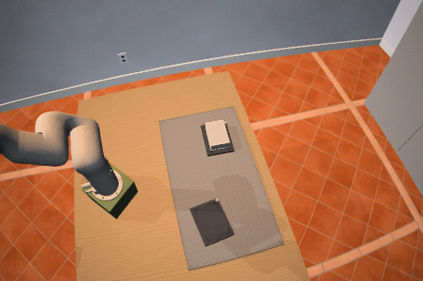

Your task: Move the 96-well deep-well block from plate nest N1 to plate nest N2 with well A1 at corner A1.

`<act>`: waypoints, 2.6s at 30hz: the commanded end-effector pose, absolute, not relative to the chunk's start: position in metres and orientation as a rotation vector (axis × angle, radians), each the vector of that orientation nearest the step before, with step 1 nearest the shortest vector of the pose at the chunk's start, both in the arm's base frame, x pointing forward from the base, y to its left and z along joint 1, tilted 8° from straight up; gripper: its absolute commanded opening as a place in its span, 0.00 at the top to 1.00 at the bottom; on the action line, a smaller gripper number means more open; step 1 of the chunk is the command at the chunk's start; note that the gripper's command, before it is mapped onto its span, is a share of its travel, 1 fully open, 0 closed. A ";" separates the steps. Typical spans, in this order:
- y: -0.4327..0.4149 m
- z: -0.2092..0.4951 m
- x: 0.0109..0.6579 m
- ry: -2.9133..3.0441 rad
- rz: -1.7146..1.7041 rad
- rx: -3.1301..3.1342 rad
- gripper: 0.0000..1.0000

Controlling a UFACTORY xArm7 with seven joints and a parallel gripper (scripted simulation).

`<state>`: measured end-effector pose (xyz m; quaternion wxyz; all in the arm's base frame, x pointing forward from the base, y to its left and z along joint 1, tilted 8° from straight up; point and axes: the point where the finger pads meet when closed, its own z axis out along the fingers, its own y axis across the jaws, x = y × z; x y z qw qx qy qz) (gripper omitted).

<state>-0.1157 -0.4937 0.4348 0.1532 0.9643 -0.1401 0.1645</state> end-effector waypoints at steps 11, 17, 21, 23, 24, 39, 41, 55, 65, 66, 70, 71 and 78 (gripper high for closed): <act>-0.500 0.460 -0.057 -0.306 0.428 2.739 0.00; -0.500 0.465 -0.042 -0.224 0.396 2.722 0.00; -0.499 0.470 -0.022 -0.150 0.367 2.705 0.00; -0.499 0.472 -0.013 -0.150 0.367 2.705 0.00; -0.499 0.473 -0.008 -0.150 0.368 2.705 0.00; -0.495 0.485 0.053 0.006 0.315 2.670 0.00; -0.493 0.486 0.062 0.006 0.315 2.670 0.00; -0.484 0.490 0.121 0.164 0.269 2.635 0.00; -0.472 0.490 0.170 0.164 0.269 2.635 0.00; -0.472 0.490 0.170 0.164 0.269 2.635 0.00; -0.468 0.488 0.184 0.250 0.247 2.617 0.00; -0.466 0.488 0.189 0.292 0.237 2.607 0.00; -0.455 0.483 0.222 0.323 0.229 2.600 0.00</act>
